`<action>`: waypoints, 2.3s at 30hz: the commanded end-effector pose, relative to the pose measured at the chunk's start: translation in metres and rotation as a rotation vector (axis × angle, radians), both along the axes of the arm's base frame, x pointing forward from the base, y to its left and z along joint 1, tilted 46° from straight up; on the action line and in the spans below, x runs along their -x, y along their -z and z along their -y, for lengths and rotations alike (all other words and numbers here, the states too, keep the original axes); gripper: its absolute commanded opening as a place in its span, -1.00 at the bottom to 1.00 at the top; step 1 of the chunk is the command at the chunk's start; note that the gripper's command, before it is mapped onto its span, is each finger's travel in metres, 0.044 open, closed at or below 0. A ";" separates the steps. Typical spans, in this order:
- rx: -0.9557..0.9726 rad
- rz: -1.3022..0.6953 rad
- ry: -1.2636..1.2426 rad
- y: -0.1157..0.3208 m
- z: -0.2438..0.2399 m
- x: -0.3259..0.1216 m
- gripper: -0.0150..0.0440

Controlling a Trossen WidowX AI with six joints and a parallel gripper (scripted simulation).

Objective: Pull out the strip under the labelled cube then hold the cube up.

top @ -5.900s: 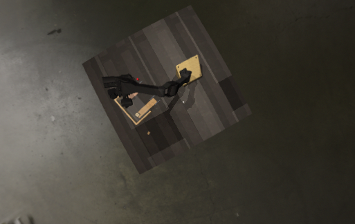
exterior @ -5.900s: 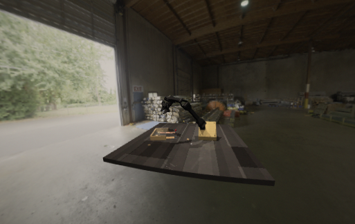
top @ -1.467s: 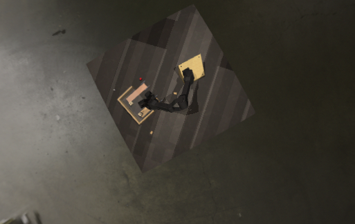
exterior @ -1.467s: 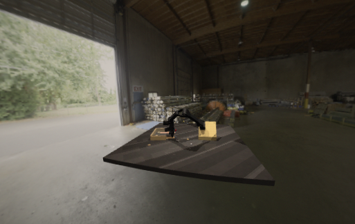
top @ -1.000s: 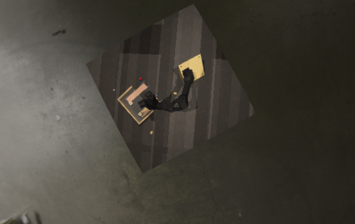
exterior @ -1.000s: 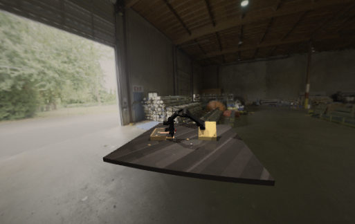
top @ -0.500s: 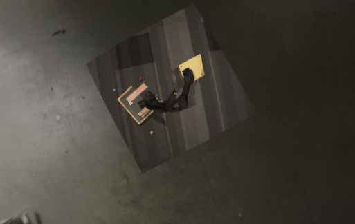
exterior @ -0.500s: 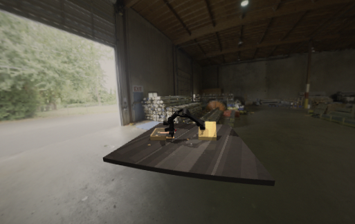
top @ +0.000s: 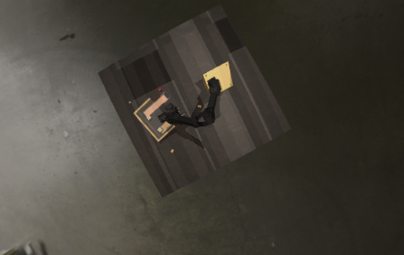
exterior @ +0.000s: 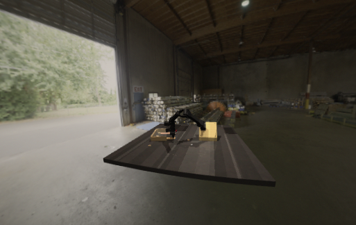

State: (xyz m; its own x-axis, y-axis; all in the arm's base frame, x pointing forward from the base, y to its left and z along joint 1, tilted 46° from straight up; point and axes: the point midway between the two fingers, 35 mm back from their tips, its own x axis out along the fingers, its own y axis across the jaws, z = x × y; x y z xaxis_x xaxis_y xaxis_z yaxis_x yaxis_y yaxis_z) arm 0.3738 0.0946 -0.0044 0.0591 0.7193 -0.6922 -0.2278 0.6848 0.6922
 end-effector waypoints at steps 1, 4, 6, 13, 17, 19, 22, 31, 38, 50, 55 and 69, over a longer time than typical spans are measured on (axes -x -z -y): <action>-0.002 -0.017 -0.002 0.005 0.000 0.010 -0.49; -0.002 -0.017 -0.002 0.006 0.000 0.015 -0.49; -0.002 -0.017 -0.002 0.006 0.001 0.018 -0.49; -0.001 -0.018 -0.002 0.009 0.002 0.029 -0.49; -0.001 -0.018 -0.002 0.010 0.002 0.035 -0.49; -0.001 -0.018 -0.002 0.011 0.003 0.037 -0.49; -0.001 -0.018 -0.002 0.012 0.003 0.042 -0.49; -0.001 -0.019 -0.002 0.015 0.004 0.055 -0.49; -0.001 -0.020 -0.002 0.017 0.005 0.066 -0.49; -0.001 -0.020 -0.002 0.021 0.007 0.083 -0.49; -0.001 -0.021 -0.002 0.022 0.008 0.090 -0.49; -0.001 -0.022 -0.002 0.026 0.011 0.111 -0.49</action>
State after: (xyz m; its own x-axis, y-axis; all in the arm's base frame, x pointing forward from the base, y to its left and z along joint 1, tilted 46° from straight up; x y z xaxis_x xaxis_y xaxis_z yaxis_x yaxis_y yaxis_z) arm 0.2751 0.0815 -0.0260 0.0674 0.7179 -0.6929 -0.2233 0.6877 0.6908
